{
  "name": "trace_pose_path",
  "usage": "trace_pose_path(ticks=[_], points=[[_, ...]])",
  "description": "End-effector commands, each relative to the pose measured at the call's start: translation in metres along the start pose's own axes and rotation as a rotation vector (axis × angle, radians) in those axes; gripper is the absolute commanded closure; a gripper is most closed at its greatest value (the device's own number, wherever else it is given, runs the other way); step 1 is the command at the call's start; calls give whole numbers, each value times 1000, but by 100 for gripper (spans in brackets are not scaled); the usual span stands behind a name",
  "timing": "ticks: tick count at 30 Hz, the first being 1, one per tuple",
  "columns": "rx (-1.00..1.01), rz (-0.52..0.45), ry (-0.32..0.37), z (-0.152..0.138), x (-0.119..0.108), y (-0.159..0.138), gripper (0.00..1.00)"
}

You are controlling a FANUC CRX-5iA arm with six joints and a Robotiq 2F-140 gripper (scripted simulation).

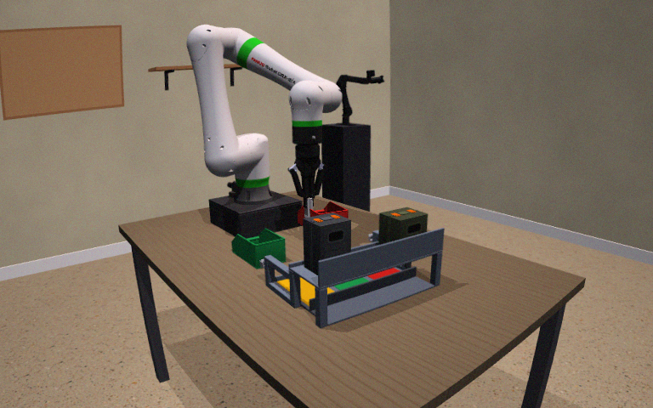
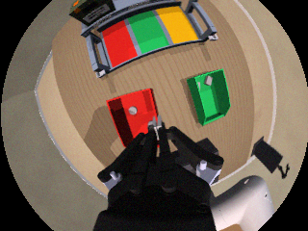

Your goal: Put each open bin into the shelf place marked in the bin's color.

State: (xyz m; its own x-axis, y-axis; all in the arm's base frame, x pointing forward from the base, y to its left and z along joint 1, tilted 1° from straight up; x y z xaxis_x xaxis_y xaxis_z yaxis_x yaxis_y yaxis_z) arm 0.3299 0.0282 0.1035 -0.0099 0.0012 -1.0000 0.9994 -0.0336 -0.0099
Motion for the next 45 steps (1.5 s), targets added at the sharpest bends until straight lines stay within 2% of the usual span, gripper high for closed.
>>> trace_pose_path(ticks=[1,25,45], points=[[0,0,0,0,-5,0,100],[0,0,0,0,-24,0,100],[0,0,0,0,-29,0,100]])
Point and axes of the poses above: the point where the finger pads meet when closed, its own x axis out along the fingers, its own z axis across the jaws, y = z × x, the point moved 7 cm from there along -x, back along the fingers, and after that the axes turned 8 degrees about -x, right-handed, at the moved point
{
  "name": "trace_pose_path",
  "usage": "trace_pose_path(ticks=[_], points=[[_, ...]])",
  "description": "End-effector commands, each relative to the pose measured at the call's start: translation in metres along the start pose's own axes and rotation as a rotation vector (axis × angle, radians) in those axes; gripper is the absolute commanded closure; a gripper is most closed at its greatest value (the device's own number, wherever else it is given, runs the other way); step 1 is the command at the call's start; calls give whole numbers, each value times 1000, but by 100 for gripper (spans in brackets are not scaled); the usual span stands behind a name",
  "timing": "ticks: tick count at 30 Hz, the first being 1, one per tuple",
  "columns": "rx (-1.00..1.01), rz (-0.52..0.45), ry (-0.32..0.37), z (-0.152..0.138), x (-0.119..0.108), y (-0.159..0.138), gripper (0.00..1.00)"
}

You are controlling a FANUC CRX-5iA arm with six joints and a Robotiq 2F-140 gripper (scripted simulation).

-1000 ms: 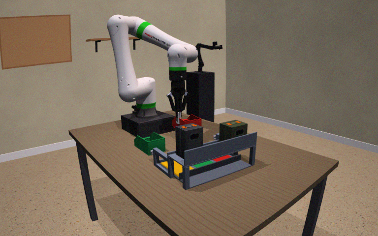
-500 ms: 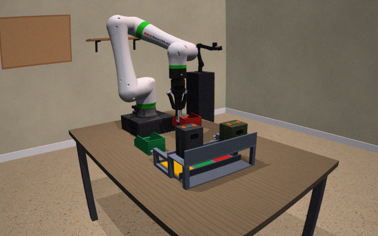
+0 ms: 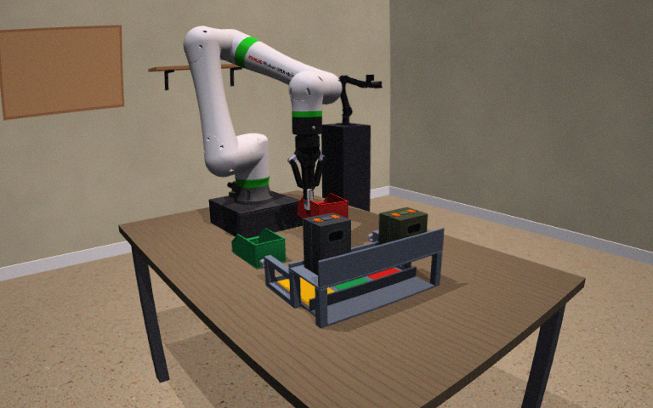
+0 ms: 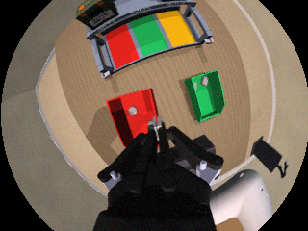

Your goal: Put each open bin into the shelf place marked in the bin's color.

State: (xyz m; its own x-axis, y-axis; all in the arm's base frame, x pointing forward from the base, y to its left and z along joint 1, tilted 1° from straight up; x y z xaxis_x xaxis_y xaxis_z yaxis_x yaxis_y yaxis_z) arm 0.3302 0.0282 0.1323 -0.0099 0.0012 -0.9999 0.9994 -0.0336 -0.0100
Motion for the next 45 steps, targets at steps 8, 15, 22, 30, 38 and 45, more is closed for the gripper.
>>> trace_pose_path(ticks=[8,15,22,30,38,45], points=[[0,0,0,0,-1,0,100],[0,0,0,0,-1,0,100],[0,0,0,0,-1,0,100],[-9,1,0,0,-1,5,100],[-41,1,0,0,-1,21,100],[-90,1,0,0,-1,46,100]])
Point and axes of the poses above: the point where the finger pads meet when closed, its own x axis out along the fingers, its own z axis across the jaws, y = z × x, the point moved 7 cm from there along -x, back along the fingers, and after that the axes turned 8 degrees about -x, right-handed, at the moved point
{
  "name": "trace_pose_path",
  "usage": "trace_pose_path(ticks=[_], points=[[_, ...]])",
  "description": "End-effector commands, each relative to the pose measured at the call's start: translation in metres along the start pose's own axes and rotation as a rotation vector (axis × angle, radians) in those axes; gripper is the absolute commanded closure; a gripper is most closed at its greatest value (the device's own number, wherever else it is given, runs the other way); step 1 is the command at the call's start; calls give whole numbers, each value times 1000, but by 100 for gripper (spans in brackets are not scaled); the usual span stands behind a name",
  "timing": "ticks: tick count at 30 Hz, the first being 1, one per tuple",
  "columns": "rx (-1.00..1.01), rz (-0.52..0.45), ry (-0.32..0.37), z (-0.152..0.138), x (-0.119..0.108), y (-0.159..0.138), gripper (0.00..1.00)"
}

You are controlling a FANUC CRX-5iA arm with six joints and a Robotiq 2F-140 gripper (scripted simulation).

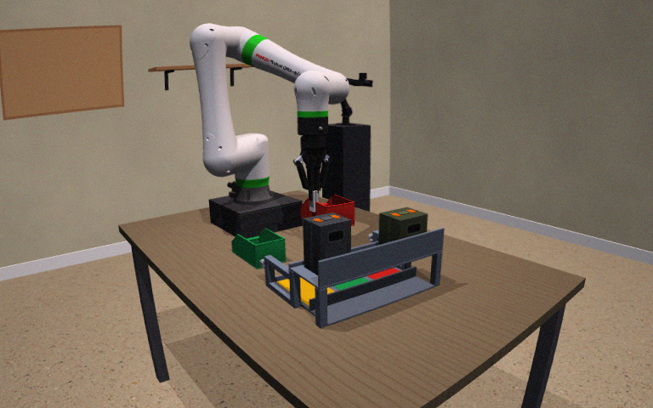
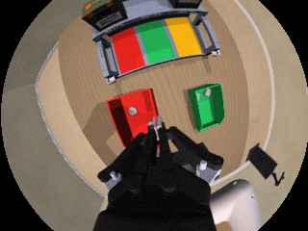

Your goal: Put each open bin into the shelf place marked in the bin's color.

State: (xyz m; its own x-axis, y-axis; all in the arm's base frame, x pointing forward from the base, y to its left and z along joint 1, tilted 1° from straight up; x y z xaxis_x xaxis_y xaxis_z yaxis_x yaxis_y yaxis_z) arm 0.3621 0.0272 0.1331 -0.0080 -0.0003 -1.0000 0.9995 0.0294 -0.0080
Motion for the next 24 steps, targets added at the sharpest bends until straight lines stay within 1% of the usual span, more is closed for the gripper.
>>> trace_pose_path(ticks=[1,6,24], points=[[-33,-1,2,1,0,17,100],[-54,-1,2,2,0,28,100],[-58,-1,2,2,0,30,100]])
Point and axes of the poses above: the point where the finger pads meet when closed, its own x axis out along the fingers, its own z axis across the jaws, y = z × x, the point moved 7 cm from there along -x, back along the fingers, and after that the axes turned 8 degrees about -x, right-handed, at the moved point
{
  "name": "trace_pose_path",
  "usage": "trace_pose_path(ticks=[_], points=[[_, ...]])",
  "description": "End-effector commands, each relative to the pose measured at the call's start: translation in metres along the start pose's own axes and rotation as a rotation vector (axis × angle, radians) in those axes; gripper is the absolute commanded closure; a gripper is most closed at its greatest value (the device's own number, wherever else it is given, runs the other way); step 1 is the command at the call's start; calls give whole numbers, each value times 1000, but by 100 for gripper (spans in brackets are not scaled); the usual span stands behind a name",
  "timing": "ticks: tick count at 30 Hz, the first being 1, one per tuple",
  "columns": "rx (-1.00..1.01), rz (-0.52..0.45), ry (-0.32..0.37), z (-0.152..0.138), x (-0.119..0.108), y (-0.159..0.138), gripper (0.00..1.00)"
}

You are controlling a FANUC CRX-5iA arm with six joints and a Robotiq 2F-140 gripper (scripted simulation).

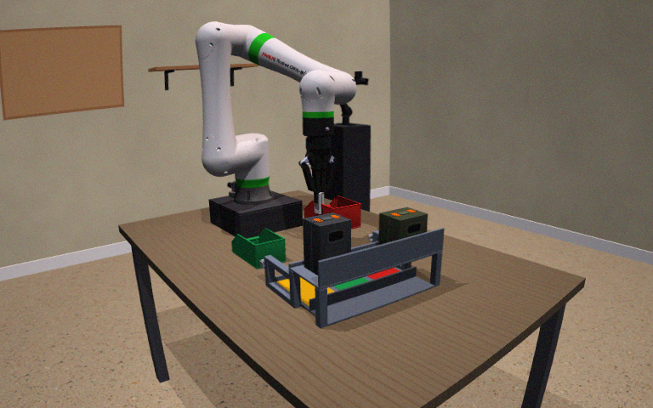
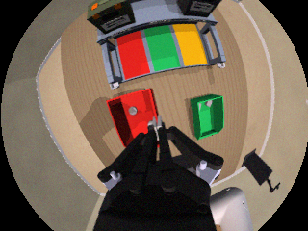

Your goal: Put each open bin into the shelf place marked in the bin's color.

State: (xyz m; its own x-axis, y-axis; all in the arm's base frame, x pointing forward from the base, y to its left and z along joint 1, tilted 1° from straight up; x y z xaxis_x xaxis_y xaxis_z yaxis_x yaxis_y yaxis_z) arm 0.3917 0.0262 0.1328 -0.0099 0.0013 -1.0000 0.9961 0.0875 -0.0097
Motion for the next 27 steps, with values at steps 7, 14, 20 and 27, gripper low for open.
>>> trace_pose_path(ticks=[7,14,20,27], points=[[0,0,0,0,1,1,100],[0,0,0,1,13,10,100],[0,0,0,3,24,18,100],[0,0,0,5,43,32,100]])
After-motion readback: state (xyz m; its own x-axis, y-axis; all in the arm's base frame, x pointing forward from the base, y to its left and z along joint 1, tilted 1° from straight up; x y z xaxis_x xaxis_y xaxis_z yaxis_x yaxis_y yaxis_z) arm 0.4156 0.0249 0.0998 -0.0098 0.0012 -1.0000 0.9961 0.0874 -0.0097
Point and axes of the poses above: the point where the finger pads meet when closed, its own x axis out along the fingers, its own z axis across the jaws, y = z × x, the point moved 7 cm from there along -x, back along the fingers, and after that the axes turned 8 degrees about -x, right-handed, at the moved point
